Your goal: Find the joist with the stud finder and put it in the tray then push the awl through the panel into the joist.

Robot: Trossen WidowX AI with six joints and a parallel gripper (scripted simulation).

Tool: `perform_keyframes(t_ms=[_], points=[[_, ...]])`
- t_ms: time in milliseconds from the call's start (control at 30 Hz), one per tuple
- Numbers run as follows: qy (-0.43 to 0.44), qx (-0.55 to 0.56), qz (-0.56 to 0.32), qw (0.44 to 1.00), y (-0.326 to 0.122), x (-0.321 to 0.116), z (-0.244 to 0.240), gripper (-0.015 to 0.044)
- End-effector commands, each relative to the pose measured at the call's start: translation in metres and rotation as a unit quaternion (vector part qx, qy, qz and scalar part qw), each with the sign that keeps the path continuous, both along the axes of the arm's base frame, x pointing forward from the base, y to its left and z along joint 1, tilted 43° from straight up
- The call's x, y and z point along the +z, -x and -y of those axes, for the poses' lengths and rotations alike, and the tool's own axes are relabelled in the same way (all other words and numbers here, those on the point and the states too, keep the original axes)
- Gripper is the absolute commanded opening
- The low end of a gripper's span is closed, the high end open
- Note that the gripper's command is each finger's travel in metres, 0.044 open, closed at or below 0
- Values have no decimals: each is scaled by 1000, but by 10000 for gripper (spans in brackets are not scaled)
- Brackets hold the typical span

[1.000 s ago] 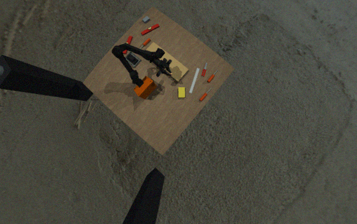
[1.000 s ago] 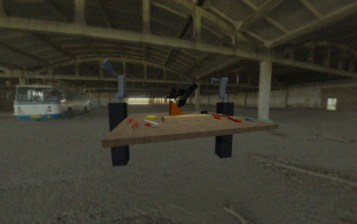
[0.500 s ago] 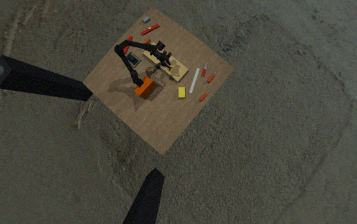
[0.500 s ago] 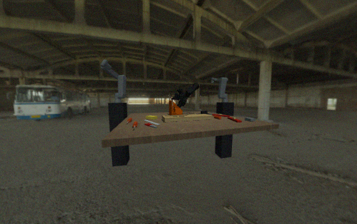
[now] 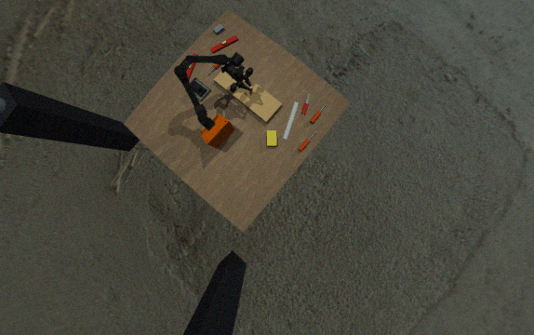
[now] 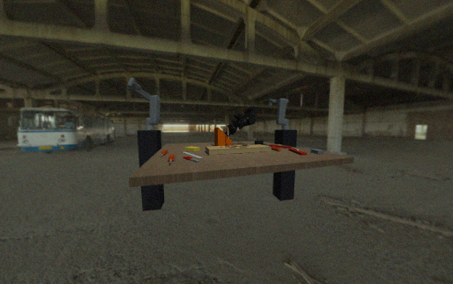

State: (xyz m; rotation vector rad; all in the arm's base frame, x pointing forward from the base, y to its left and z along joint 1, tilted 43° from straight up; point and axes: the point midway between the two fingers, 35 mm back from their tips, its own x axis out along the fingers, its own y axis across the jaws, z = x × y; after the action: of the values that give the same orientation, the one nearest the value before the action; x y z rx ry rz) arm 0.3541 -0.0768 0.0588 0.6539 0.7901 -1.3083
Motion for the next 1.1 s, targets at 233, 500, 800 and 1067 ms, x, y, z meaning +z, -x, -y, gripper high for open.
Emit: perform_keyframes(t_ms=[233,500,800,1067], points=[[38,-26,33,998,-13,35,-46,0],[43,-29,39,998,-14,39,-53,0],[42,-29,38,998,-14,30,-61,0],[42,-29,38,998,-14,23,-68,0]])
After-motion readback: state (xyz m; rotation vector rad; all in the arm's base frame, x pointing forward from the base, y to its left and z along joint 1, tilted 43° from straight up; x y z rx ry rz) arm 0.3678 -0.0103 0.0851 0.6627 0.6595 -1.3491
